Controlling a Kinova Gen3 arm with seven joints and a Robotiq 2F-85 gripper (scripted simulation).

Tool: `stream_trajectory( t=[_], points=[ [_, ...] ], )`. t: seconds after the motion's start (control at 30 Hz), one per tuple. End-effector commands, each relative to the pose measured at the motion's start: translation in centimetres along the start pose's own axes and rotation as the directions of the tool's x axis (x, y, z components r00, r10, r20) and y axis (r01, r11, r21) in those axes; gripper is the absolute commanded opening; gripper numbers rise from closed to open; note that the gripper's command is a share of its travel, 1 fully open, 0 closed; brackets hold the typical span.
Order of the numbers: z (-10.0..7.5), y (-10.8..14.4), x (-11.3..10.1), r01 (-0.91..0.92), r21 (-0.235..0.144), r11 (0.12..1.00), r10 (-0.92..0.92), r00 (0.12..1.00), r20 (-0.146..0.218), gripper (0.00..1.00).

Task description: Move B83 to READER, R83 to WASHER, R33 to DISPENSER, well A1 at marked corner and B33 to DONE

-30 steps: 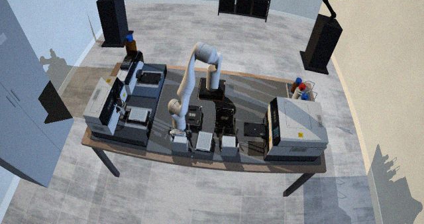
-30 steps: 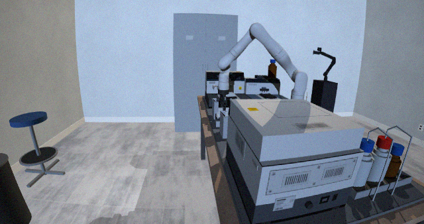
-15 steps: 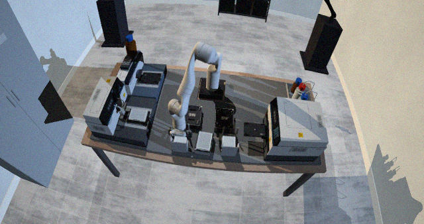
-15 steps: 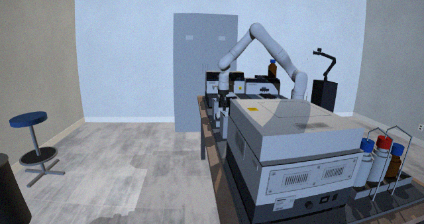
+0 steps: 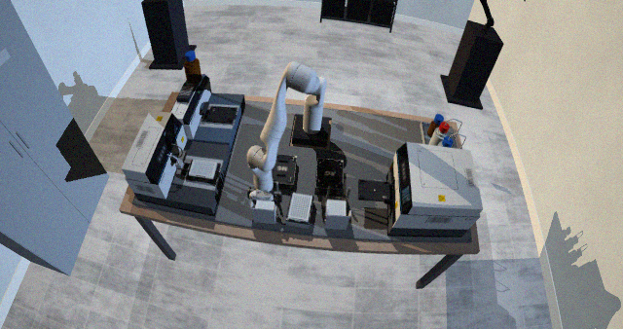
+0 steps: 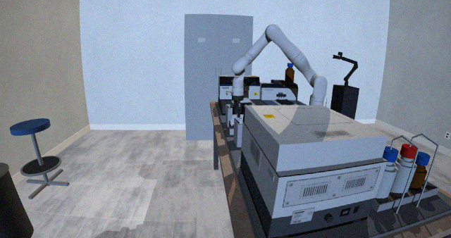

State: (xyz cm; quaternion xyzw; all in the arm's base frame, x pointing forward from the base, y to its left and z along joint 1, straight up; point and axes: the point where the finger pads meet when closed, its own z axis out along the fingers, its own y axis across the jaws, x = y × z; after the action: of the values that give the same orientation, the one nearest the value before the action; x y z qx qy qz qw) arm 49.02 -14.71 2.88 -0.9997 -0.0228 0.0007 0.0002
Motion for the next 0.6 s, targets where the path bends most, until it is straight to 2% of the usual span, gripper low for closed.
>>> stream_trajectory(
  t=[0.0, 0.57],
  points=[
    [0.00, 0.02, 0.06, 0.000, -0.001, 1.000, 0.000, 1.000, -0.002, 0.94],
    [0.50, 0.02, 0.06, 0.000, -0.001, 1.000, 0.000, 1.000, -0.002, 0.94]
  ],
)
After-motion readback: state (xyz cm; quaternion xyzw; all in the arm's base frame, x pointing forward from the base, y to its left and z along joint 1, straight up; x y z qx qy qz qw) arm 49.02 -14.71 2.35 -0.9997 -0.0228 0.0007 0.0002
